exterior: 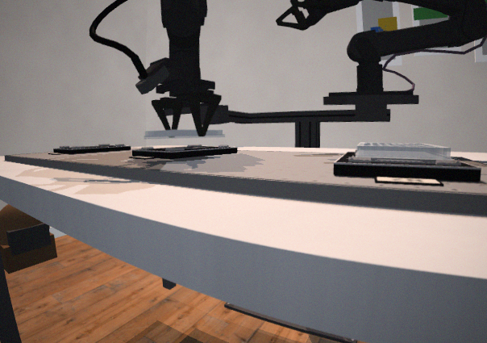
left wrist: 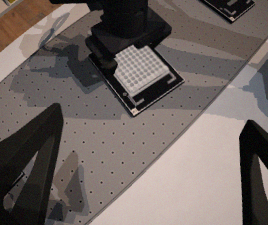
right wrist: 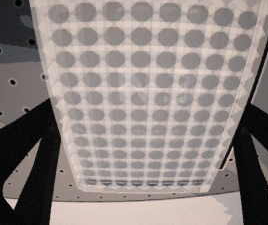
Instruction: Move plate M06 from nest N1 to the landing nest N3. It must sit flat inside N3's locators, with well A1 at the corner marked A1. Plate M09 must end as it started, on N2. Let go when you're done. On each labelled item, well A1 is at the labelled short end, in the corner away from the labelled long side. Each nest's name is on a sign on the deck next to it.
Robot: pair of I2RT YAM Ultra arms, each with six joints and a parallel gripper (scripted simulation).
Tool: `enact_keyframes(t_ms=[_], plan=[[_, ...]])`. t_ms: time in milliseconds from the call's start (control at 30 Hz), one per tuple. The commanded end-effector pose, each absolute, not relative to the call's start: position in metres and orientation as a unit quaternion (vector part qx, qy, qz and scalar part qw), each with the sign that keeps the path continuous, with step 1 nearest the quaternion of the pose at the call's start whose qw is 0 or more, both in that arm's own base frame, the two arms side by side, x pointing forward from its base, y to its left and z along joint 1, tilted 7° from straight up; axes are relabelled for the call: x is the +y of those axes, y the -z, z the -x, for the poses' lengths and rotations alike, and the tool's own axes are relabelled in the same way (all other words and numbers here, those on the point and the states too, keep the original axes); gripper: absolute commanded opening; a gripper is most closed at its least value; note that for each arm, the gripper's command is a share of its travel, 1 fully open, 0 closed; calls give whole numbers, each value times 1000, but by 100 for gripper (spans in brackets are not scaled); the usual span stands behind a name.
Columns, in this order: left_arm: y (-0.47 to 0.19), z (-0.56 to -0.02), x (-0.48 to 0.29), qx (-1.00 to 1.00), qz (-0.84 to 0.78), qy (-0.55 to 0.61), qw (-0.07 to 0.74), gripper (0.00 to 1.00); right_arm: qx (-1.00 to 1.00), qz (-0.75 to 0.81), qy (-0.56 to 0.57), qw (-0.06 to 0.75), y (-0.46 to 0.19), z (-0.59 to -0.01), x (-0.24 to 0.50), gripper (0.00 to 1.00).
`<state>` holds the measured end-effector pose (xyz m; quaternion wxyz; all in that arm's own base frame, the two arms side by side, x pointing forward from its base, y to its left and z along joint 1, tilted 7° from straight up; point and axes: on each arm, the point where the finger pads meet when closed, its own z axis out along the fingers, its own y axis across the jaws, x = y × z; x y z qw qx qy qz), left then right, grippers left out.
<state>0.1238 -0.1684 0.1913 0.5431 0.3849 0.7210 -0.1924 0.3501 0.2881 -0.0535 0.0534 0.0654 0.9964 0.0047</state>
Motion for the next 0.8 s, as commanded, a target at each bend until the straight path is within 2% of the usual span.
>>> enact_keyframes(t_ms=[0,767], plan=[[-205,-123,-164,716,-373,203,553,100,996,-64,-17,66,39,-354,293,82],[-205,-123,-164,716,-373,203,553,100,996,-64,-5,65,77,-361,289,82]])
